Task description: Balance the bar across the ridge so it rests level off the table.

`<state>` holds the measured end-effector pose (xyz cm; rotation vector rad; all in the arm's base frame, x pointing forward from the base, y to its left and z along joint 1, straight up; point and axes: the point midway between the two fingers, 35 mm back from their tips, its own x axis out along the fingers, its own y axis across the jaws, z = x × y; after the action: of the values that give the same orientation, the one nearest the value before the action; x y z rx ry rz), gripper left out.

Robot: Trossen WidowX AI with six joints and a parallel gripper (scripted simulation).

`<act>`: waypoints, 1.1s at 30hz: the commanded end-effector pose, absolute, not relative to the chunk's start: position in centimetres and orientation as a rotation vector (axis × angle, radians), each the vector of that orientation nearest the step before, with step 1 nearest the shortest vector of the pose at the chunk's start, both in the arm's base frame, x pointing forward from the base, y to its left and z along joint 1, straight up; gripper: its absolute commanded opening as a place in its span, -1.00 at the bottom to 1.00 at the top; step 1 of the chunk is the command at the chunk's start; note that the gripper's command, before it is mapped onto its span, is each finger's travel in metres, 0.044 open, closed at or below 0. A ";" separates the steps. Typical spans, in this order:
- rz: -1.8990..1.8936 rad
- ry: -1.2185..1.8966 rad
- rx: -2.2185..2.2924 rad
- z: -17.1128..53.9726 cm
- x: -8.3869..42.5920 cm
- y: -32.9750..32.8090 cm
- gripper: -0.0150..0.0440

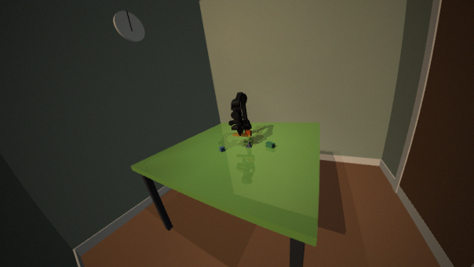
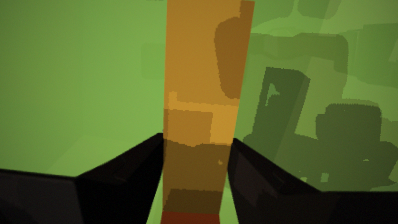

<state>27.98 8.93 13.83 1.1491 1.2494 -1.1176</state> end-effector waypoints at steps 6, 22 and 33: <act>-1.040 1.285 1.078 14.0 28.4 12.2 -0.49; -1.038 1.286 1.076 12.1 28.7 12.5 -0.49; -1.037 1.286 1.076 10.4 28.8 12.4 -0.49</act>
<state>28.69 12.47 10.88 1.0756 1.2891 -1.0382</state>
